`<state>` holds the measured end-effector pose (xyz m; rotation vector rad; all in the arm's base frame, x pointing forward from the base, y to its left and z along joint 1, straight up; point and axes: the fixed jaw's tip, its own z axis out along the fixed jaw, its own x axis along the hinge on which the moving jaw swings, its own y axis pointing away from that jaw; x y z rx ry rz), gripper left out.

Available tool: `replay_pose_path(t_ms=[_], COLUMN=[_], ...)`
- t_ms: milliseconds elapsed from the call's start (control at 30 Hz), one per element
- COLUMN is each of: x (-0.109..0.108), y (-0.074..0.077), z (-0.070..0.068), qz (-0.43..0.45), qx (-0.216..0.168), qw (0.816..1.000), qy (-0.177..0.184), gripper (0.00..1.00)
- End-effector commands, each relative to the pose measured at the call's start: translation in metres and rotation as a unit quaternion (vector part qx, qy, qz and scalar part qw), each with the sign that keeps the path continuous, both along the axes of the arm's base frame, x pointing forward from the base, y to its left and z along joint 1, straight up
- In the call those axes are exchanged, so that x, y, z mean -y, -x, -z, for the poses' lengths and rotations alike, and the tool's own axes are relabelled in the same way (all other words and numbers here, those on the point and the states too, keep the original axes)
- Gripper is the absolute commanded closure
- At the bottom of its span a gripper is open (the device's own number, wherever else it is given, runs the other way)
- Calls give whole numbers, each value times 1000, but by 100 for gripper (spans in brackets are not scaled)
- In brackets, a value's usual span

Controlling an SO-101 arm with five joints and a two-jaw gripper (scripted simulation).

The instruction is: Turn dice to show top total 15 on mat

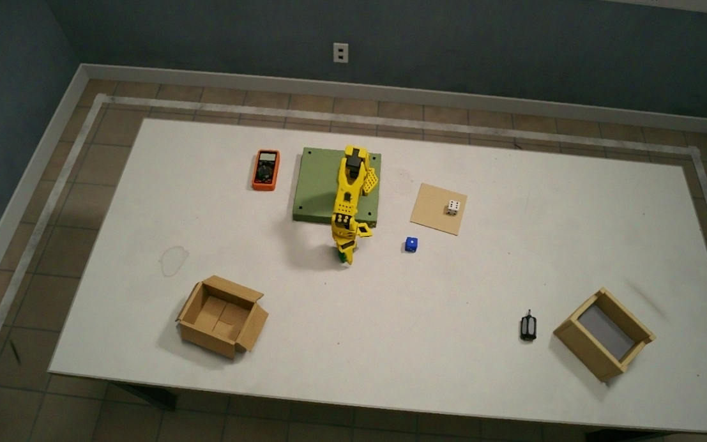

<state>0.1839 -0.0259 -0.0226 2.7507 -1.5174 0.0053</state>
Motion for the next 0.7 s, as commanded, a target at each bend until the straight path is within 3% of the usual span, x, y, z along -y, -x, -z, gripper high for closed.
replay_pose_path(t_ms=[0, 667], x=[1, -2], y=[5, -1], z=[4, 5], qz=[2, 2], qx=[-12, -12], qw=[1000, 1000], qy=[-2, -2], gripper=[66, 78])
